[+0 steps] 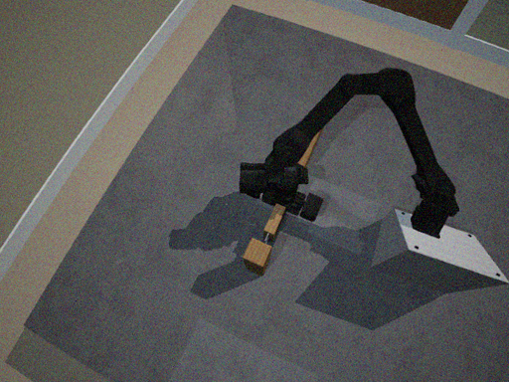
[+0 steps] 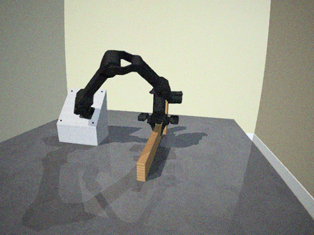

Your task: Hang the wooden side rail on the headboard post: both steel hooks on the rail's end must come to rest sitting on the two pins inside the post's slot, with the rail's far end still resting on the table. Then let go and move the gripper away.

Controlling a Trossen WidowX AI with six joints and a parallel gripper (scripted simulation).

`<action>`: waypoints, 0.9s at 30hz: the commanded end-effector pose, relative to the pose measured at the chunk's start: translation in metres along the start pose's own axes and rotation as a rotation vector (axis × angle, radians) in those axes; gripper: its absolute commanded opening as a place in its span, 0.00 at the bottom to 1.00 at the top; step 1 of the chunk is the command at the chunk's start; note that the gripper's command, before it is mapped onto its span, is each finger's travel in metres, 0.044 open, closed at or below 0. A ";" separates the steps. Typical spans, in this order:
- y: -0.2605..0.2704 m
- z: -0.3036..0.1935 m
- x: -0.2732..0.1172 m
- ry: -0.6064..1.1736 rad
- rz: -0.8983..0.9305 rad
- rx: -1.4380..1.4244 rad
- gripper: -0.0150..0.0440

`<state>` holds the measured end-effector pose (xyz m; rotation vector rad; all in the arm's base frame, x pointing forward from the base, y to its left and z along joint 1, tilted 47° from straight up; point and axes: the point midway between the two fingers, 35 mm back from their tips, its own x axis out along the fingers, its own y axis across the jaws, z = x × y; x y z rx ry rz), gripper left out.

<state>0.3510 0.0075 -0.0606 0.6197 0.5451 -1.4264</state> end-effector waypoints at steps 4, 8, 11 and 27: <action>0.002 -0.004 -0.005 0.006 0.013 -0.001 0.25; 0.002 -0.005 -0.005 0.006 0.013 -0.001 0.25; 0.002 -0.005 -0.004 0.006 0.013 -0.001 0.25; 0.002 -0.007 -0.005 0.006 0.013 -0.001 0.25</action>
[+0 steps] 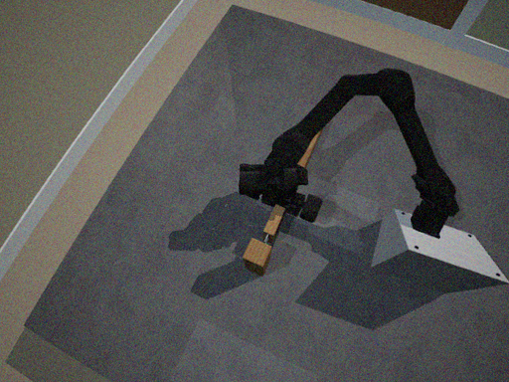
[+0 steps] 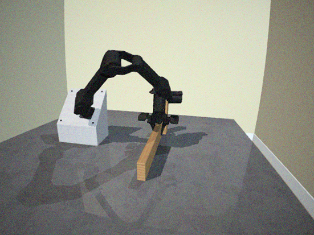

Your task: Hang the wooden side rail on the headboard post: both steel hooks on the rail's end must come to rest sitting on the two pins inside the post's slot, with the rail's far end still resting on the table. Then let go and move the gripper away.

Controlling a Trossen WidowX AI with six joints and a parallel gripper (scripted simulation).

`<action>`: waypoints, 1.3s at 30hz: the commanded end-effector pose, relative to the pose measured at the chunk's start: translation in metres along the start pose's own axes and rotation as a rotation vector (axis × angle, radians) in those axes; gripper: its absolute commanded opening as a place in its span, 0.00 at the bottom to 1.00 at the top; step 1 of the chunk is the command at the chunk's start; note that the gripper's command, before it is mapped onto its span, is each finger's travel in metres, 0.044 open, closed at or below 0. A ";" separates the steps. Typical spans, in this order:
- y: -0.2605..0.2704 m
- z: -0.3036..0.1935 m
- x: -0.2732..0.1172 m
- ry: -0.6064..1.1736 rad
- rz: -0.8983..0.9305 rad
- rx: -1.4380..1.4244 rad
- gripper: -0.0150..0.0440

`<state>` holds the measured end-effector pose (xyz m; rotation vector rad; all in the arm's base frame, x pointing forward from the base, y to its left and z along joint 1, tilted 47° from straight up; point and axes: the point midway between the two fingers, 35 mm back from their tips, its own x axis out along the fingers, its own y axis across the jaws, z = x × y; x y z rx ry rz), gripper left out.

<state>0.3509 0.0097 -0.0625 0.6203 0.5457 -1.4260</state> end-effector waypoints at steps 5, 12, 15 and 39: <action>0.002 -0.004 -0.004 0.005 0.013 -0.001 0.25; 0.003 -0.005 -0.004 0.005 0.013 -0.001 0.25; 0.003 -0.005 -0.005 0.005 0.013 -0.001 0.25; 0.002 -0.008 -0.005 0.005 0.013 -0.001 0.25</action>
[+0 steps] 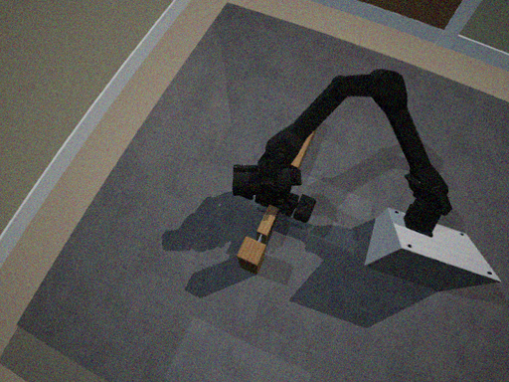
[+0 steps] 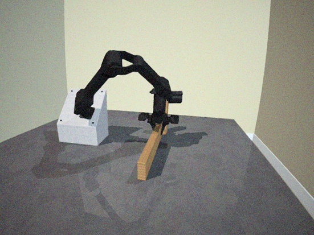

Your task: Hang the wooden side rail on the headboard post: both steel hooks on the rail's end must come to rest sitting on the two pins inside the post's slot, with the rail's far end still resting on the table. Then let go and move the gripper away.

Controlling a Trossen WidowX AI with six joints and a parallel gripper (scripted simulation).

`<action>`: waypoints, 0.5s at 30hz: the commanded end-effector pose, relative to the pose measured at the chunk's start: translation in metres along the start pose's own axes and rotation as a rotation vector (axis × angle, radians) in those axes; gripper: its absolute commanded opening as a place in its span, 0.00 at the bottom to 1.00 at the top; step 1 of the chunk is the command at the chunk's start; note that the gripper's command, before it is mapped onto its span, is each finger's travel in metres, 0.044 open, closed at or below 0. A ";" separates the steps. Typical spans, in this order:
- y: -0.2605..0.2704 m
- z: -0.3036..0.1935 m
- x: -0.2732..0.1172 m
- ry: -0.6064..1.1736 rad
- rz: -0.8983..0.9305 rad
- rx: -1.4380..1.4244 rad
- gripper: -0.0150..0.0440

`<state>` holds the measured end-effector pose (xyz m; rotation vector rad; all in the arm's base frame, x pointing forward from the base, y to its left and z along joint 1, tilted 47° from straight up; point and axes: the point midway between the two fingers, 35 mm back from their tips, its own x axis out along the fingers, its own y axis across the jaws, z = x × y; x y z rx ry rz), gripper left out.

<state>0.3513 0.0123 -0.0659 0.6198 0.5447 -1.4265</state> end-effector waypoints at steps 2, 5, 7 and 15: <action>0.002 -0.004 -0.005 0.006 0.013 -0.001 0.25; 0.002 -0.004 -0.006 0.006 0.013 -0.001 0.25; 0.002 -0.005 -0.005 0.006 0.013 -0.001 0.25; 0.002 -0.006 -0.005 0.006 0.013 -0.001 0.25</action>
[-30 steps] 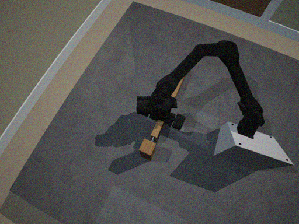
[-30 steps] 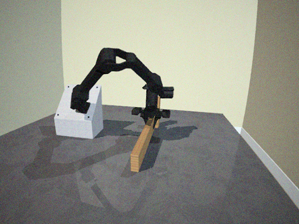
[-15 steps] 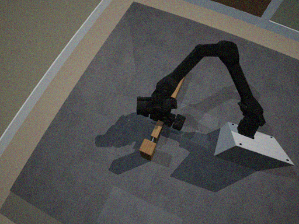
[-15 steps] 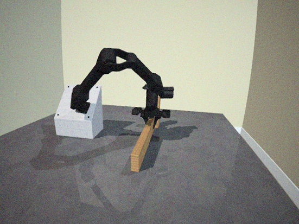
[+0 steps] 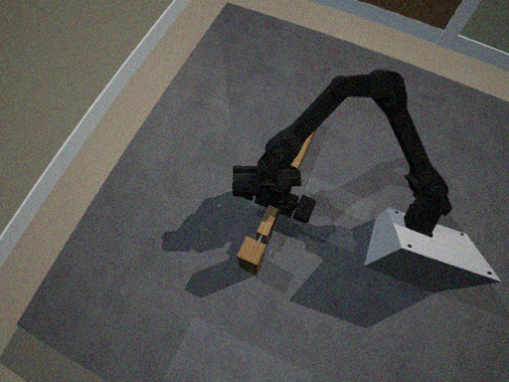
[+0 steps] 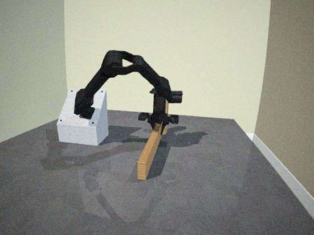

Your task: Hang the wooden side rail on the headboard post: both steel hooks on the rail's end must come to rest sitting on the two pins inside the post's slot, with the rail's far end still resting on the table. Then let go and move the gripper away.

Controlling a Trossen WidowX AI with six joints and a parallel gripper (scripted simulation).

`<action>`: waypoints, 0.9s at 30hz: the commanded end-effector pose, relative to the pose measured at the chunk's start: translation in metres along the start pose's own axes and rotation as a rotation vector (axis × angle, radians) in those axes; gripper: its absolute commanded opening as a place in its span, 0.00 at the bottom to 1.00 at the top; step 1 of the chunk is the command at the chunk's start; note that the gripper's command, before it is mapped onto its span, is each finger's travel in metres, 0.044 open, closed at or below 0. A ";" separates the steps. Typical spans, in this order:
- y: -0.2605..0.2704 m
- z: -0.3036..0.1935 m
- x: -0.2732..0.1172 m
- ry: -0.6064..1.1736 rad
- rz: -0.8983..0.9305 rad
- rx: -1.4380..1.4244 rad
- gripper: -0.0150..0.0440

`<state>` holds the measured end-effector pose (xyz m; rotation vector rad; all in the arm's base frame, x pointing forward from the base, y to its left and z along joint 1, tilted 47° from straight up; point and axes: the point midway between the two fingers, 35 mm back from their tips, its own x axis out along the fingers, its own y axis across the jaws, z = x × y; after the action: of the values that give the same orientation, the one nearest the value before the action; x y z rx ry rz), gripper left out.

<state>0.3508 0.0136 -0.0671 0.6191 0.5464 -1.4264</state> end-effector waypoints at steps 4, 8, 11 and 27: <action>0.003 -0.004 -0.005 0.006 0.014 0.000 0.25; 0.003 -0.005 -0.005 0.006 0.014 0.000 0.25; 0.002 -0.005 -0.005 0.006 0.014 0.000 0.25; 0.003 -0.007 -0.005 0.006 0.014 0.000 0.25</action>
<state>0.3510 0.0155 -0.0693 0.6189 0.5458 -1.4266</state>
